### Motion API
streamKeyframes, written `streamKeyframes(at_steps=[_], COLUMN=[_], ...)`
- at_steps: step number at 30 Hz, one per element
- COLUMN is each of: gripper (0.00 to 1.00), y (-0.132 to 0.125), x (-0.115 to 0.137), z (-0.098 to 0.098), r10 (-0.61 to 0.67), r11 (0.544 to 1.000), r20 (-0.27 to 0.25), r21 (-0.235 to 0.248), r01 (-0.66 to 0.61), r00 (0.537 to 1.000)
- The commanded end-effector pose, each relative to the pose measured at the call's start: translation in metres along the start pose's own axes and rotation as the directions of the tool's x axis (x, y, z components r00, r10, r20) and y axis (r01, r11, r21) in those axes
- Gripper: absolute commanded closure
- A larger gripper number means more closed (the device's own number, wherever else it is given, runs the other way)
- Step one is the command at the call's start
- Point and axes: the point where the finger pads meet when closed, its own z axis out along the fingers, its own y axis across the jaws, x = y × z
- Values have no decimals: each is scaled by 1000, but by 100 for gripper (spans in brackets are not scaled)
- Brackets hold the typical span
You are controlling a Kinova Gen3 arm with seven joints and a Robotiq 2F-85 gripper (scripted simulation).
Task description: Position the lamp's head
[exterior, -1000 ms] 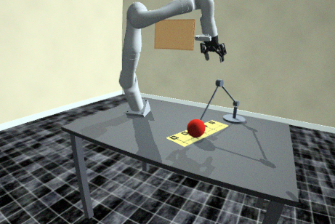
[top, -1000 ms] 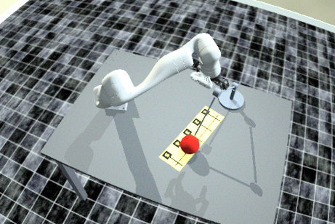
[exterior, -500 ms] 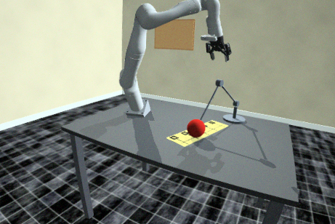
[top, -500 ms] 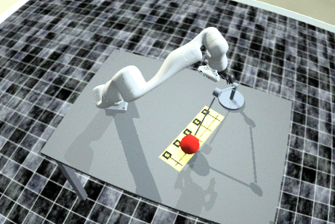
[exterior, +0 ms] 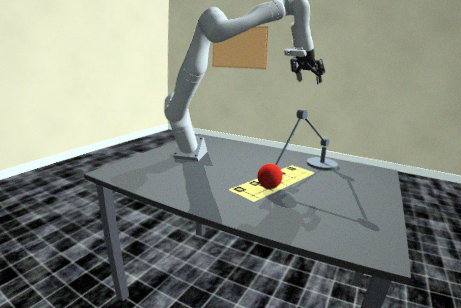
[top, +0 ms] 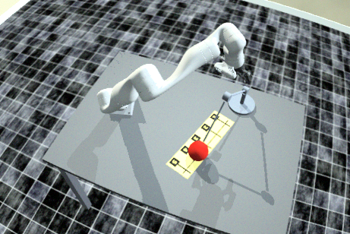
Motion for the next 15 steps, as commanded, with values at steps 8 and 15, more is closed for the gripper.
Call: streamKeyframes(at_steps=[8,15], gripper=[0,0], y=[5,10], x=[-24,-31], z=[14,21], r10=[-7,-3], r11=[1000,1000], r20=[0,2], r21=[-4,-1], r01=[7,3], r00=[1000,1000])
